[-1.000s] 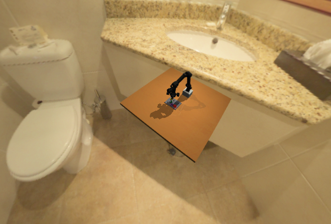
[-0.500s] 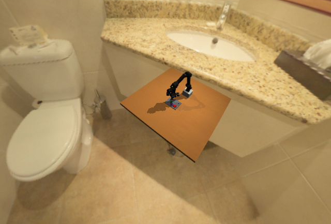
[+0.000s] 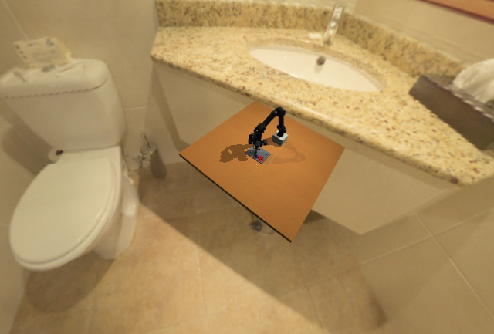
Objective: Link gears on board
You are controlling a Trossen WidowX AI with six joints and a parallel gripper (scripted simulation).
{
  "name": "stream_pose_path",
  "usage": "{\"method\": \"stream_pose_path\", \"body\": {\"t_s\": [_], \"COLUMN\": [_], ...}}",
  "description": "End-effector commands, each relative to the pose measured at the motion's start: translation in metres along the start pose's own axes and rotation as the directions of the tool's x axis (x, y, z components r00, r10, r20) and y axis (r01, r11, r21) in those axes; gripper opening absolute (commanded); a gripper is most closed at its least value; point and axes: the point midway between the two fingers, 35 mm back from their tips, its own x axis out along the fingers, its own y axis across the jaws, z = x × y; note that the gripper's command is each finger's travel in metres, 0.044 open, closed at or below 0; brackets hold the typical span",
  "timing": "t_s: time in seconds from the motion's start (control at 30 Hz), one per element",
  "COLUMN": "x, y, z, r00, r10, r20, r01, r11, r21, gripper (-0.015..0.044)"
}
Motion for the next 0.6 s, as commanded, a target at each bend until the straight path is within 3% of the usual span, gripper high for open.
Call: {"method": "stream_pose_path", "body": {"t_s": [0.0,0.3,0.57], "x": [0.009,0.023,0.013], "y": [0.002,0.002,0.001], "z": [-0.002,-0.003,-0.003], "r00": [1.000,1.000,1.000], "r10": [0.006,0.007,0.006], "r20": [-0.010,-0.011,-0.010], "r01": [-0.005,-0.003,-0.003], "r11": [0.995,0.942,0.949], "r21": [0.097,0.335,0.316], "gripper": [0.0000,0.0000,0.0000]}}
